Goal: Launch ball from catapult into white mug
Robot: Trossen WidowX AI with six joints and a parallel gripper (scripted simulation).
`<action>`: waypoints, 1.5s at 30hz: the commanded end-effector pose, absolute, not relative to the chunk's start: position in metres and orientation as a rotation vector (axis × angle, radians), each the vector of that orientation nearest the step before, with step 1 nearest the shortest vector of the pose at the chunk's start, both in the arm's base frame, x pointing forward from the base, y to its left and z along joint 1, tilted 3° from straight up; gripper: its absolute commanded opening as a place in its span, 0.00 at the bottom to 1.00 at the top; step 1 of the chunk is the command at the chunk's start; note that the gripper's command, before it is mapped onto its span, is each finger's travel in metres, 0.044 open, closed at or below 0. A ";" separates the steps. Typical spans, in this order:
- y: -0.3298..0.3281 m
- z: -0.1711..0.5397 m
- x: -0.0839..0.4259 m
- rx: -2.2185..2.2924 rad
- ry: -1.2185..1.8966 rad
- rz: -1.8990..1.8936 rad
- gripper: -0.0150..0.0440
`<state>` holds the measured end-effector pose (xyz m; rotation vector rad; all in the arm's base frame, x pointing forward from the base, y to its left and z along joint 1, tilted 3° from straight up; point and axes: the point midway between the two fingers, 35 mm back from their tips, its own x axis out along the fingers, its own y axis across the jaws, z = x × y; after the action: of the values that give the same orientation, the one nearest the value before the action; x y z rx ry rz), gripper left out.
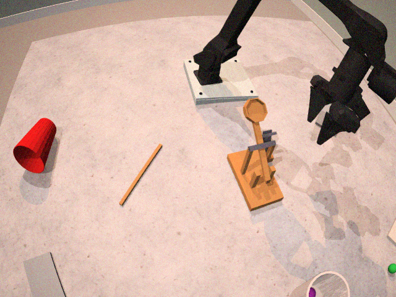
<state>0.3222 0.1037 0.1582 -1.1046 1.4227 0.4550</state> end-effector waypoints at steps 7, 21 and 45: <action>0.090 0.176 0.365 -0.857 1.342 0.325 1.00; 0.055 0.214 0.434 -0.451 1.174 0.158 1.00; -0.047 0.299 0.517 0.091 0.807 -0.054 1.00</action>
<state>0.5113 -0.0408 0.2929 0.0535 0.8367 -0.0493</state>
